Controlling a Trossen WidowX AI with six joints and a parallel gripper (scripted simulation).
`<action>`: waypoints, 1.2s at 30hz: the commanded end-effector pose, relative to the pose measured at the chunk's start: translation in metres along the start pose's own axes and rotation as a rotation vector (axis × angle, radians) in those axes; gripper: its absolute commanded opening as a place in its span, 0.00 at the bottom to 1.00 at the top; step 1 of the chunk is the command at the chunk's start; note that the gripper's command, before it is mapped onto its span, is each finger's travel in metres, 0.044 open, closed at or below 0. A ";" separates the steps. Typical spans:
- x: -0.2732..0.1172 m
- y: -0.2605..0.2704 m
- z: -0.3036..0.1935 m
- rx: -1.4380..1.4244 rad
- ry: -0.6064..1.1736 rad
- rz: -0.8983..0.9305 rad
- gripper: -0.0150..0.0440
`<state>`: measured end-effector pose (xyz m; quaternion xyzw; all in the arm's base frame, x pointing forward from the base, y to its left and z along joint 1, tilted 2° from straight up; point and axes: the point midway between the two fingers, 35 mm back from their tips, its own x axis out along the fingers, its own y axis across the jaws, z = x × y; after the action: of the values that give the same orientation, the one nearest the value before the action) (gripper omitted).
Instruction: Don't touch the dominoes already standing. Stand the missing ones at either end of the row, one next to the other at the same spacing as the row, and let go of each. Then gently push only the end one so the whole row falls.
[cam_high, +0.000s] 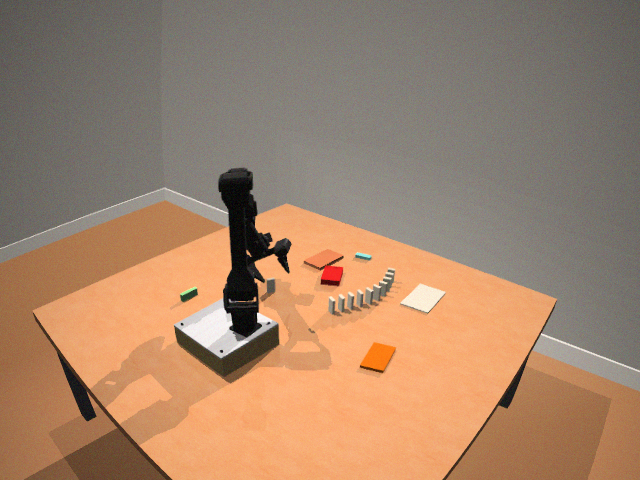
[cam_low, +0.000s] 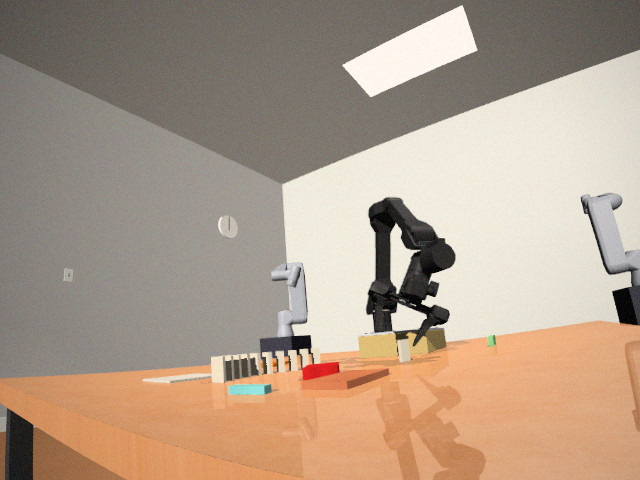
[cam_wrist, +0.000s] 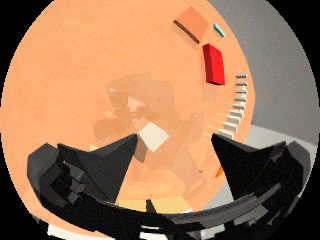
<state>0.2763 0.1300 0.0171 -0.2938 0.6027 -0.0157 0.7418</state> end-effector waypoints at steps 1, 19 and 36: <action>-0.046 -0.025 0.006 -0.581 -0.056 0.502 1.00; -0.047 -0.026 0.006 -0.610 -0.068 0.517 1.00; 0.010 0.006 0.000 -0.610 -0.068 0.517 1.00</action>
<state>0.2757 0.1297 0.0109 -0.3388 0.6136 0.3584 0.6167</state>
